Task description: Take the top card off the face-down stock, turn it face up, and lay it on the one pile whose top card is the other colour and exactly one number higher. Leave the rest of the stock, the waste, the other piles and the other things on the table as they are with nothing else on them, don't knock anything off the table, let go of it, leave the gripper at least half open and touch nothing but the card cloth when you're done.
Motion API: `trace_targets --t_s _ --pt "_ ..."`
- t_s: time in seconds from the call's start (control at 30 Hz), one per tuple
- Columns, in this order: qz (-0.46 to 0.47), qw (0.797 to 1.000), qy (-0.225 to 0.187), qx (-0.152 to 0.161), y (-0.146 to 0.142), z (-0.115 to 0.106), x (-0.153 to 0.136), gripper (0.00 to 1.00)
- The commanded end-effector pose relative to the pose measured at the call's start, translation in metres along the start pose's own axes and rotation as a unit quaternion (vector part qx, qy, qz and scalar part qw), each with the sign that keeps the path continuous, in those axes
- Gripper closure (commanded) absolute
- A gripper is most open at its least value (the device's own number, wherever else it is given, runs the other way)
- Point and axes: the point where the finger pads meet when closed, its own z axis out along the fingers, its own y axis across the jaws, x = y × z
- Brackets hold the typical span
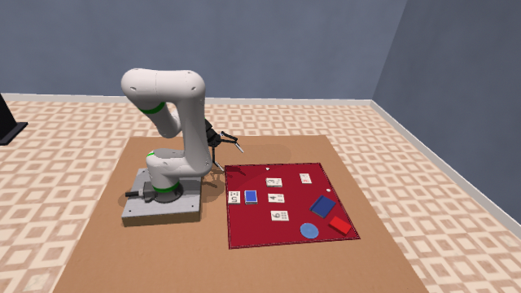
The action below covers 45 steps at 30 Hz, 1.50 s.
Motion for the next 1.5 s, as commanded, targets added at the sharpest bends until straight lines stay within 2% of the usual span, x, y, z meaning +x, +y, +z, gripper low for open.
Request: trace_targets --t_s 0.0,0.13,0.23,0.3,0.43,0.53,0.67,0.8,1.0,1.43,1.47 --pt "-0.001 1.000 0.001 -0.030 0.006 0.008 0.005 0.00" --pt "-0.002 0.992 -0.009 -0.127 0.025 0.033 0.018 0.00" --pt "0.007 0.976 -0.040 -0.213 0.041 0.054 0.027 0.00" --pt "0.007 0.976 -0.040 -0.213 0.041 0.054 0.027 0.00" --pt "0.038 0.945 -0.113 -0.306 0.053 0.082 0.035 0.00" --pt "0.074 0.921 -0.175 -0.341 0.050 0.105 0.044 0.00" --pt "0.123 0.898 -0.242 -0.347 0.038 0.136 0.062 0.00" --pt "0.156 0.887 -0.278 -0.336 0.029 0.159 0.080 0.00" --pt "0.168 0.884 -0.288 -0.329 0.026 0.167 0.087 0.00" --pt "0.168 0.883 -0.289 -0.329 0.025 0.168 0.088 0.00" --pt "0.168 0.883 -0.289 -0.329 0.025 0.168 0.088 0.50"
